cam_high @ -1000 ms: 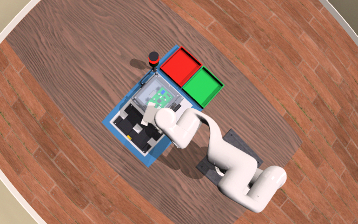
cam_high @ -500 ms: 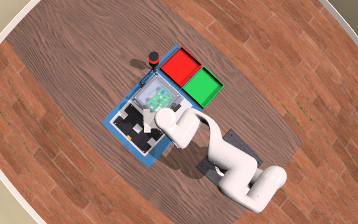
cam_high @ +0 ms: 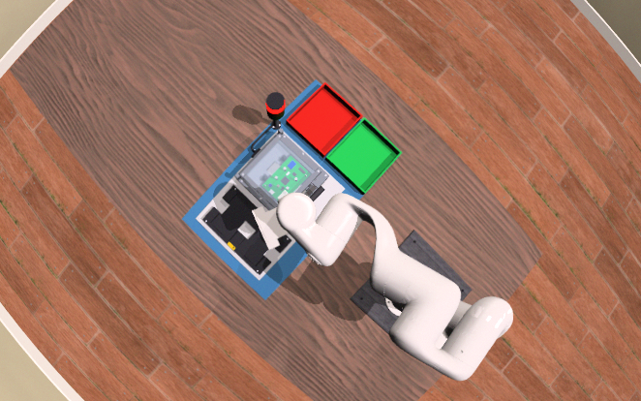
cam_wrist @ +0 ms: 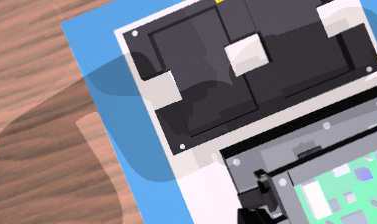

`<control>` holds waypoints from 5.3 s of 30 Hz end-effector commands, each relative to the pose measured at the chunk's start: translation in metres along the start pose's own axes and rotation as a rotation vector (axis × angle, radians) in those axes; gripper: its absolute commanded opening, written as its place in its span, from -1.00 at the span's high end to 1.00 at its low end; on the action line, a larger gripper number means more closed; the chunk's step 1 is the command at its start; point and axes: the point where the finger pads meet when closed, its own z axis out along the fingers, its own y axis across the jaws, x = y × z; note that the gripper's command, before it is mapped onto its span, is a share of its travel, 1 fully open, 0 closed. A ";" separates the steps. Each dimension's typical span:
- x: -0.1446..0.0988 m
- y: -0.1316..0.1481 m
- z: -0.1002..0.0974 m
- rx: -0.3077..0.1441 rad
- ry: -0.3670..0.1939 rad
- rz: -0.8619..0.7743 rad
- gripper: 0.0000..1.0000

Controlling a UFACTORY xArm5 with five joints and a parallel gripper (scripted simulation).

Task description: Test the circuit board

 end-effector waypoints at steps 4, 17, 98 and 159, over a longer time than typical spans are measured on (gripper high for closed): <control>0.001 0.001 -0.001 -0.003 0.002 -0.199 1.00; 0.001 0.001 -0.001 -0.004 0.001 -0.394 1.00; -0.059 0.025 -0.001 -0.003 0.000 -0.401 0.44; -0.058 0.026 0.029 -0.003 0.000 -0.401 0.44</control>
